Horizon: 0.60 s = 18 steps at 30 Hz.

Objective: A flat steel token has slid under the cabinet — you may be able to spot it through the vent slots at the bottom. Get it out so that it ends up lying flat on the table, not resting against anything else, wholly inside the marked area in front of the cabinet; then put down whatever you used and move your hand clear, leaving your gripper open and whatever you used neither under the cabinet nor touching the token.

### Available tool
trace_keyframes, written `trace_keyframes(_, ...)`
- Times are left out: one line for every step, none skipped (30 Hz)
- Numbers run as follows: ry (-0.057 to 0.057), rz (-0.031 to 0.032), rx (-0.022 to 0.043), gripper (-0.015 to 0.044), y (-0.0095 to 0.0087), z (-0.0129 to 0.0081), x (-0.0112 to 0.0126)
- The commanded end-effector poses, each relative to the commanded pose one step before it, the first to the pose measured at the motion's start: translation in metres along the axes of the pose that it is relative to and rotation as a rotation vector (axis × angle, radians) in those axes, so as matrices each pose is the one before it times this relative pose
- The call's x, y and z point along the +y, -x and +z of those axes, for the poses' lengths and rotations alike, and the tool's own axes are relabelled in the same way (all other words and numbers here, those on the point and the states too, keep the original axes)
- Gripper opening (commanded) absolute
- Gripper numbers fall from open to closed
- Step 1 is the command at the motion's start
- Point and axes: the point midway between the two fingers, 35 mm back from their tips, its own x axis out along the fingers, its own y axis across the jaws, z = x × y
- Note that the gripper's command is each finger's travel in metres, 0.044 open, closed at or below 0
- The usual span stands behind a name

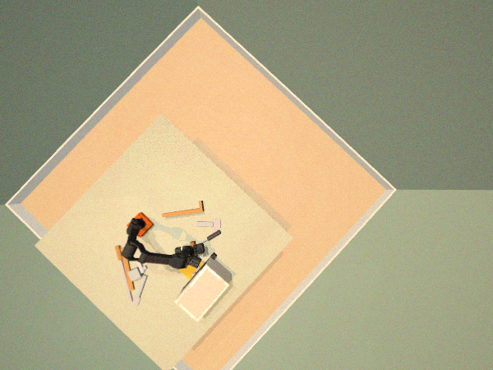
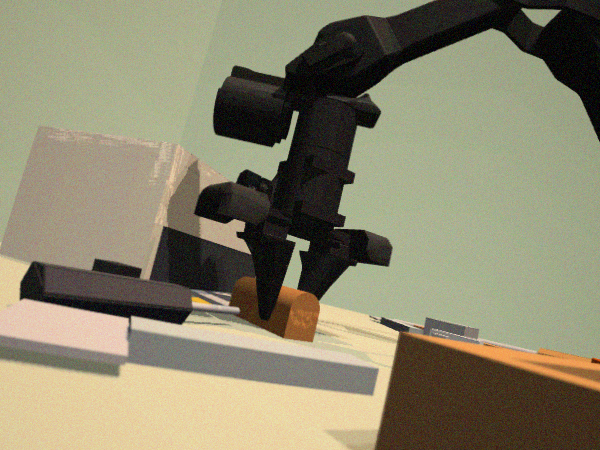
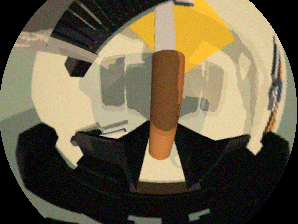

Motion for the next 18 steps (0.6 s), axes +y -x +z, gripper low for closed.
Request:
trace_keyframes(-0.0006, -0.00786, -0.00222, 0.0000, -0.00114, -0.00101, -0.00269)
trace_keyframes(0.0000, 0.00002, 0.00011, 0.0000, 0.00000, -0.00108, 0.00017)
trace_keyframes(0.0000, 0.00002, 0.00014, 0.0000, 0.00000, -0.00139, 0.00019)
trace_keyframes(0.0000, 0.00002, 0.00016, 0.0000, 0.00000, -0.00159, 0.00020)
trace_keyframes(0.0000, 0.00002, 0.00018, 0.0000, -0.00001, -0.00184, 0.00020)
trace_keyframes(0.0000, 0.00002, 0.00019, 0.0000, -0.00001, -0.00184, 0.00016)
trace_keyframes(0.0000, 0.00002, 0.00018, 0.0000, -0.00002, -0.00177, 0.00014)
trace_keyframes(0.0000, 0.00002, 0.00017, 0.0000, -0.00002, -0.00172, 0.00012)
trace_keyframes(0.0000, 0.00001, 0.00017, 0.0000, -0.00002, -0.00169, 0.00010)
trace_keyframes(0.0000, 0.00001, 0.00017, 0.0000, -0.00002, -0.00169, 0.00010)
trace_keyframes(0.0000, 0.00001, 0.00019, 0.0000, -0.00002, -0.00185, 0.00010)
trace_keyframes(0.0000, 0.00001, 0.00019, 0.0000, -0.00002, -0.00187, 0.00010)
trace_keyframes(0.0000, 0.00002, 0.00019, 0.0000, -0.00002, -0.00187, 0.00011)
trace_keyframes(0.0000, 0.00002, 0.00019, 0.0000, -0.00002, -0.00187, 0.00011)
trace_keyframes(0.0000, 0.00002, 0.00019, 0.0000, -0.00002, -0.00187, 0.00011)
trace_keyframes(0.0000, 0.00002, 0.00019, 0.0000, -0.00003, -0.00187, 0.00011)
trace_keyframes(0.0000, 0.00002, 0.00019, 0.0000, -0.00003, -0.00187, 0.00011)
trace_keyframes(0.0000, 0.00002, 0.00019, 0.0000, -0.00002, -0.00186, 0.00012)
